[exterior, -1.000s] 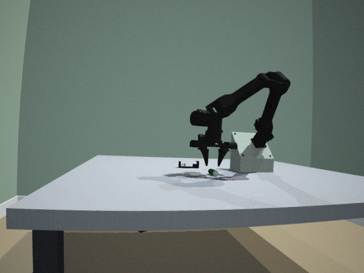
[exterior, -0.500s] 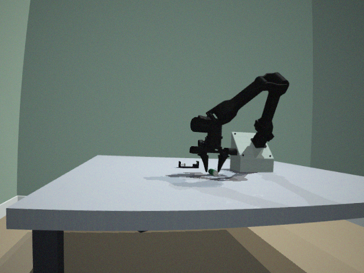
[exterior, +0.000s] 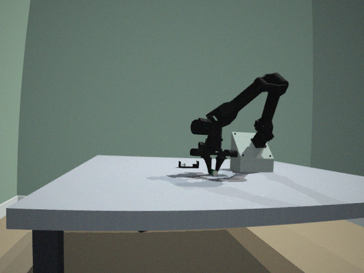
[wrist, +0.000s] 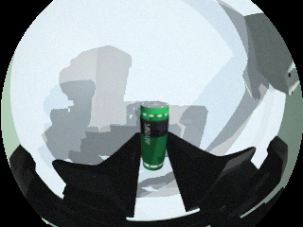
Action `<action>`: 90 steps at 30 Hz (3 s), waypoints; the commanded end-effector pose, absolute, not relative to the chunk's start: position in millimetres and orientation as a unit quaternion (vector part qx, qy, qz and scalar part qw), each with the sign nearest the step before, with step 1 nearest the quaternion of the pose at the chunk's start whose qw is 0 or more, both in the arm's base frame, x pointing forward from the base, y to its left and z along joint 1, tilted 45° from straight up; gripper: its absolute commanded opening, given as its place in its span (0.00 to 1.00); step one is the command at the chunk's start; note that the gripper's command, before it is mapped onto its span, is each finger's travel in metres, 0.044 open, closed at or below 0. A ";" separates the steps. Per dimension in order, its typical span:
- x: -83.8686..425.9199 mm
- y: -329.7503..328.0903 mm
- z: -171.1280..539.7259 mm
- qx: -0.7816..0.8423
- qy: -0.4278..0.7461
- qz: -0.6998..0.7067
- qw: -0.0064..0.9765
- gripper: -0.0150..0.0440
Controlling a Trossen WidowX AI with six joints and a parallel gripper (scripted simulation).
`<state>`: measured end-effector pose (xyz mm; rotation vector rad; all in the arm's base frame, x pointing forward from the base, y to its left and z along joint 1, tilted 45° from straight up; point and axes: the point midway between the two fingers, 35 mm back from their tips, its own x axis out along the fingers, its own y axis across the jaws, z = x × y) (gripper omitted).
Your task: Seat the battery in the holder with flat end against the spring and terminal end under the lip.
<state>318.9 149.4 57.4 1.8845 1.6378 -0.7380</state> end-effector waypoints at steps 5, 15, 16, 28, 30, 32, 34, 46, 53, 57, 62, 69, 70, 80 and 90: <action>317.5 149.0 55.3 0.697 0.606 -0.277 0.264 0.38; 313.8 122.6 81.0 0.695 0.607 -0.278 0.267 0.38; 313.2 118.8 85.1 0.696 0.606 -0.278 0.266 0.38; 325.3 86.0 69.0 0.665 0.628 -0.222 0.339 0.38; 328.4 76.3 61.0 0.655 0.633 -0.206 0.358 0.38; 331.5 68.3 55.6 0.641 0.639 -0.185 0.381 0.38; 334.4 60.2 50.0 0.627 0.645 -0.165 0.404 0.38; 344.7 10.5 15.0 0.528 0.666 -0.036 0.526 0.38; 345.2 -18.6 -6.5 0.460 0.666 0.042 0.586 0.38; 343.6 -35.0 -19.2 0.418 0.662 0.088 0.616 0.38; 339.6 -55.0 -35.3 0.363 0.652 0.144 0.650 0.38; 331.3 -79.1 -55.9 0.291 0.633 0.215 0.685 0.38; 331.1 -79.7 -56.4 0.289 0.632 0.217 0.685 0.38; 330.9 -70.3 -65.2 0.280 0.659 0.231 0.659 0.38; 328.5 -50.2 -83.6 0.261 0.713 0.256 0.598 0.38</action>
